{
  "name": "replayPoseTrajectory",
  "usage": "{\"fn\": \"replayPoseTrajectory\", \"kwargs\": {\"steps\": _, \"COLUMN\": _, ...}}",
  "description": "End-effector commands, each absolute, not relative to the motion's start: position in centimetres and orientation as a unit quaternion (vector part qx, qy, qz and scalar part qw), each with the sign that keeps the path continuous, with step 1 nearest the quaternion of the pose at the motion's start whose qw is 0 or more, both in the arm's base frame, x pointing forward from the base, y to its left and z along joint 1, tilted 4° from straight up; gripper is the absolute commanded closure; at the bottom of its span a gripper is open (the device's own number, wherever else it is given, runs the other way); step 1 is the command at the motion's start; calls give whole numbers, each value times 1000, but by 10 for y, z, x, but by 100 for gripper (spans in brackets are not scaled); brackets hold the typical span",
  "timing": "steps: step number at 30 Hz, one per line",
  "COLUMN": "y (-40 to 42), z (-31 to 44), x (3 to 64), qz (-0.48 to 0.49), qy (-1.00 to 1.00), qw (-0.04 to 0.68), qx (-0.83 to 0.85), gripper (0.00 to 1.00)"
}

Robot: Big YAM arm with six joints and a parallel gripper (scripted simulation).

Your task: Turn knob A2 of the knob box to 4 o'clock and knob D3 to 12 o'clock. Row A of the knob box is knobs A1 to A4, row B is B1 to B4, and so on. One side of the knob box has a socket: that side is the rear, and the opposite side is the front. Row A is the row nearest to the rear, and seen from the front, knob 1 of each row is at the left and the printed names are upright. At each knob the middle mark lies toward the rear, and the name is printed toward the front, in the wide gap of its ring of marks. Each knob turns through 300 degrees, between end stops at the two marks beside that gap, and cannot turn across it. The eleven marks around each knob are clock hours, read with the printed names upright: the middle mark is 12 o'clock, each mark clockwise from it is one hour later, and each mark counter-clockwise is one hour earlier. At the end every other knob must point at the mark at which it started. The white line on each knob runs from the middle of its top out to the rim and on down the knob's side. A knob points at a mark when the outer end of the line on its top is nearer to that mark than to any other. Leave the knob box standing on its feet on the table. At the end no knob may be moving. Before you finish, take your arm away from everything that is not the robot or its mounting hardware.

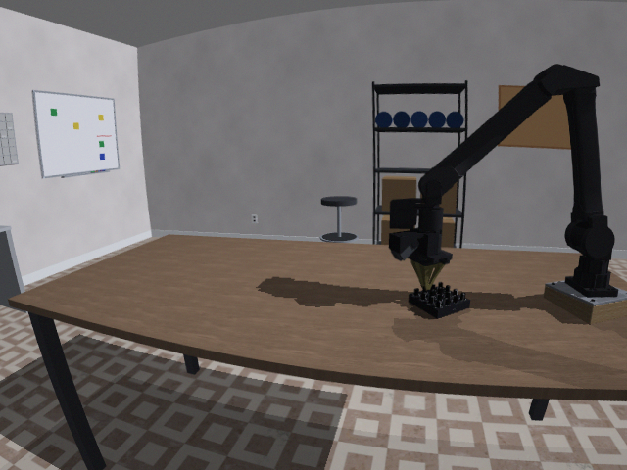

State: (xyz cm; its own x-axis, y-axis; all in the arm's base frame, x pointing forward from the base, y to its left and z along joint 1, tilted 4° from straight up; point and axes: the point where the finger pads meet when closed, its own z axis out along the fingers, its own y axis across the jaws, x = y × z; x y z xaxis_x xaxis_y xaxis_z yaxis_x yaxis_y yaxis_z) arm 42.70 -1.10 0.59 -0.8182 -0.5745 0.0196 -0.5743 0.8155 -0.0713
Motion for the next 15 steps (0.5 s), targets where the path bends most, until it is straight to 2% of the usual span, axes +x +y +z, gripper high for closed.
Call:
{"fn": "replayPoseTrajectory", "kwargs": {"steps": 1, "y": -17, "z": 5, "x": 430, "qz": -38, "qy": 962, "qw": 8, "qx": -271, "gripper": 93}}
{"fn": "replayPoseTrajectory", "kwargs": {"steps": 15, "y": -17, "z": 6, "x": 432, "qz": -38, "qy": 983, "qw": 13, "qx": -181, "gripper": 93}}
